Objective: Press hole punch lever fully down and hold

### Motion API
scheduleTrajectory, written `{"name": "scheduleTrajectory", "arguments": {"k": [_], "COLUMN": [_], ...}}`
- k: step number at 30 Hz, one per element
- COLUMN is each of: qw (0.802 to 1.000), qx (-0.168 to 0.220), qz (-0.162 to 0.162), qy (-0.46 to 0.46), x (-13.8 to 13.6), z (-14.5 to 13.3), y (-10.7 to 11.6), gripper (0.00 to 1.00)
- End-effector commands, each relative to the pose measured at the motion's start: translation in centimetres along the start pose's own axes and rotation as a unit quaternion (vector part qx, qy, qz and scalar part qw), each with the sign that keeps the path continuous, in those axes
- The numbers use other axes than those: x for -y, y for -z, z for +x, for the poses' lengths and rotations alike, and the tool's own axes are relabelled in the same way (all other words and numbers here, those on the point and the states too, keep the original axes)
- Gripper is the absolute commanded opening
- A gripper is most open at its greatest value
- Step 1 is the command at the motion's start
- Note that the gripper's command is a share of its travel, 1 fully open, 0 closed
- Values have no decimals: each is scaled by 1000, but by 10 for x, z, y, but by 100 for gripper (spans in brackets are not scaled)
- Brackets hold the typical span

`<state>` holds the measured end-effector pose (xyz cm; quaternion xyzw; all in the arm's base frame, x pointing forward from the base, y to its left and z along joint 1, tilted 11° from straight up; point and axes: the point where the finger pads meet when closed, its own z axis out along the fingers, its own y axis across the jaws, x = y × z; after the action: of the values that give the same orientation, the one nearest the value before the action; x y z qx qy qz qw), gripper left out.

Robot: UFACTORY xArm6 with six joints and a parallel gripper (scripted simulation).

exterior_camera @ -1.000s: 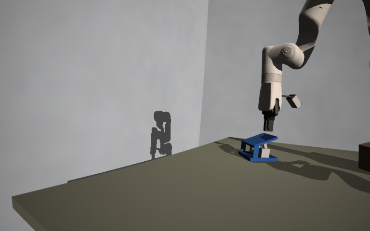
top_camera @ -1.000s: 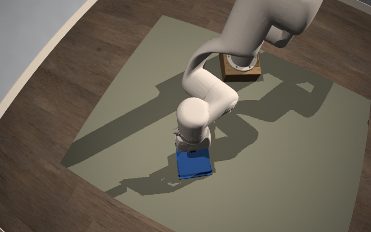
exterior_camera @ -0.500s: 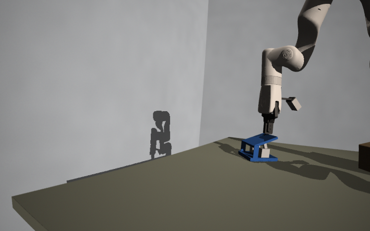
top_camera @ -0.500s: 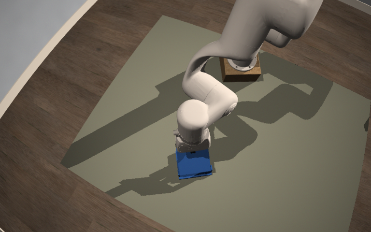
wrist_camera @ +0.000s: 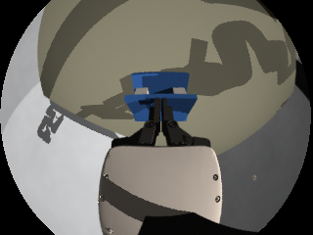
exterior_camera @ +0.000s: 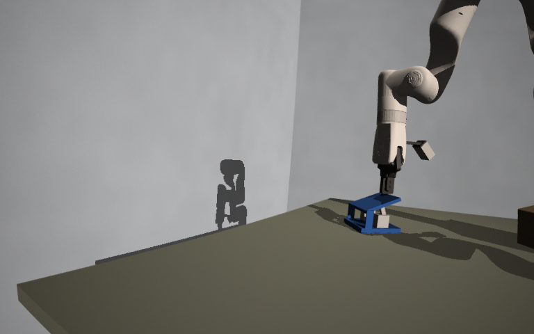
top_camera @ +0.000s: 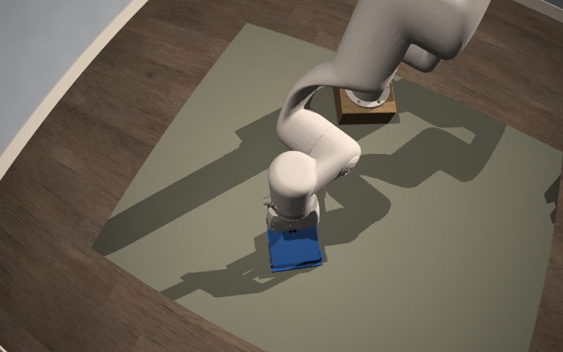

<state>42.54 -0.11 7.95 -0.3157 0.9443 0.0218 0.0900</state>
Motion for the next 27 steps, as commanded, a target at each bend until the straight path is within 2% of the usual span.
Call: {"name": "scheduleTrajectory", "arguments": {"k": [1,13,27], "qw": [1000,1000,1000], "qx": [1,1,1], "qz": [1,1,1], "qy": [0,0,0], "x": [1,1,1], "z": [-1,-1,-1], "y": [1,-9,-9], "gripper": [0,0,0]}}
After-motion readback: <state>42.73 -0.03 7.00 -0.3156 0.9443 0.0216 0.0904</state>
